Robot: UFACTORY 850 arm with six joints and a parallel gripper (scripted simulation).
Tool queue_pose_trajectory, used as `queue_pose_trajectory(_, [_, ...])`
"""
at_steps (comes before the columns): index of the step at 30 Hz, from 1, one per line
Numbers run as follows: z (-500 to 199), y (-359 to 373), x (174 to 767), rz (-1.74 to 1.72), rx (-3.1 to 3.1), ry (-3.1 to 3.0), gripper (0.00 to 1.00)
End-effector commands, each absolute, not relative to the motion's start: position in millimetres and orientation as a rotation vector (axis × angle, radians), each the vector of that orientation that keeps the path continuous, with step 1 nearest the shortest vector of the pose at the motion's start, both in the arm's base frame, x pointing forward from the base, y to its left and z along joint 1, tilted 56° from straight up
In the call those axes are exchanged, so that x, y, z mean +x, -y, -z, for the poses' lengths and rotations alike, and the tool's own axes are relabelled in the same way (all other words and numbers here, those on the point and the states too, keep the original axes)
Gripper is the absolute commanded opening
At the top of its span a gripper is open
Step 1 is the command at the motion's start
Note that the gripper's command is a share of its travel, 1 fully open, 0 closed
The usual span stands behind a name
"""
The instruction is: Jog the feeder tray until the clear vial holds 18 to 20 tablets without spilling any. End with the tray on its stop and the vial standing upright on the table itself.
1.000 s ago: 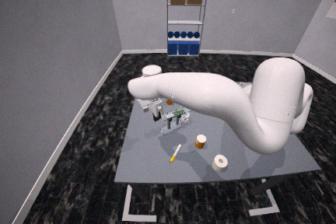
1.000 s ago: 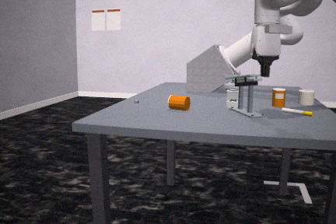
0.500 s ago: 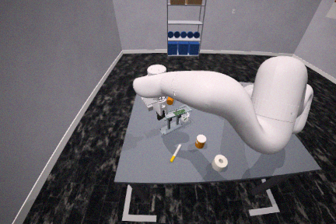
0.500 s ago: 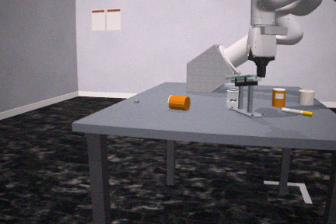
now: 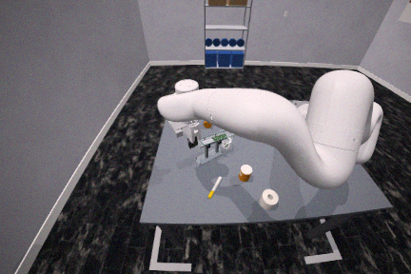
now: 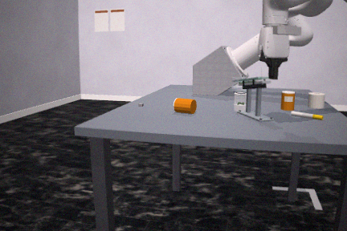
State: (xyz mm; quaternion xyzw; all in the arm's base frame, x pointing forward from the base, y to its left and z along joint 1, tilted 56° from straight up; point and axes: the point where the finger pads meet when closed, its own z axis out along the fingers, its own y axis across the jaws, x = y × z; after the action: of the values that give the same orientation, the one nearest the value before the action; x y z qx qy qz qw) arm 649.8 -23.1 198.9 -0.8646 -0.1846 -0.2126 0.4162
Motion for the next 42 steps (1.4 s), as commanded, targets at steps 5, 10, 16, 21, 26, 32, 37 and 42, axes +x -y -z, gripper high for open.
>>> queue_pose_trajectory(5, [-201.4,24.0,653.3,0.535,-2.171,0.462,0.00])
queue_pose_trajectory(10, [-201.4,24.0,653.3,0.535,-2.171,0.462,0.00])
queue_pose_trajectory(16, [-200.6,24.0,652.2,0.535,-2.171,0.462,0.00])
queue_pose_trajectory(21, [-197.7,24.0,648.4,0.535,-2.171,0.462,0.00])
queue_pose_trajectory(26, [-191.4,24.1,640.2,0.535,-2.171,0.462,0.00])
queue_pose_trajectory(32, [-185.0,24.2,631.8,0.535,-2.171,0.462,0.00])
queue_pose_trajectory(37, [-184.5,24.2,631.1,0.535,-2.171,0.462,0.00])
queue_pose_trajectory(42, [-184.2,24.2,630.8,0.535,-2.171,0.462,0.00])
